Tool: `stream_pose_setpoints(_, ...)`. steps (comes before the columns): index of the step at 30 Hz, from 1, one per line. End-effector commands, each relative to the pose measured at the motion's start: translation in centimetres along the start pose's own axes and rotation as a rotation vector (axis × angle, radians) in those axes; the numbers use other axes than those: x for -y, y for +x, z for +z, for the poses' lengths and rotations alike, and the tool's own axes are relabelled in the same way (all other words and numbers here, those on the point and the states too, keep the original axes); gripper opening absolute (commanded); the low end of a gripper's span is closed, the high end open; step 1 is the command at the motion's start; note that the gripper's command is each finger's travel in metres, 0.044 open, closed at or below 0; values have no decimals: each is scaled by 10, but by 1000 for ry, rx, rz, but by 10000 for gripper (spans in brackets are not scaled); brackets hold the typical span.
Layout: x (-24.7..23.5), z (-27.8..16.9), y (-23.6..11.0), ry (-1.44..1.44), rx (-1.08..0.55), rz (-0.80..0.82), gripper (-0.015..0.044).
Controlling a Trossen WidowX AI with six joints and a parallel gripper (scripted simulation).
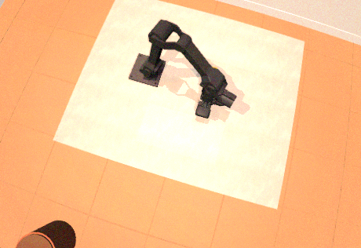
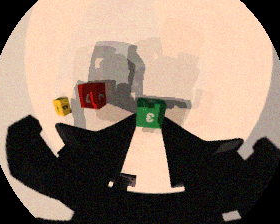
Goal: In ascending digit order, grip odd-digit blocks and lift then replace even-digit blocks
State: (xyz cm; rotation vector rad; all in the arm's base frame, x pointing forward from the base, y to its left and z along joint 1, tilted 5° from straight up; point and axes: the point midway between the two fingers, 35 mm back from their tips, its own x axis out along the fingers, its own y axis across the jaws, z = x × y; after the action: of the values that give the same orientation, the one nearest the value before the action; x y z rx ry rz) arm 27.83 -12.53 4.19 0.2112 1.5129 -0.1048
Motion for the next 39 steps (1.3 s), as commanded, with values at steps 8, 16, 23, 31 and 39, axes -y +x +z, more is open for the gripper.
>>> stream_pose_setpoints(8, 0, 1, 0, 5, 3, 3, 120)
stream_pose_setpoints(16, 0, 1, 0, 5, 3, 3, 146)
stream_pose_setpoints(23, 0, 1, 0, 5, 3, 3, 330)
stream_pose_setpoints(31, 0, 1, -33, 5, 3, 3, 400)
stream_pose_setpoints(39, 1, 3, -85, -7, 9, 1, 269)
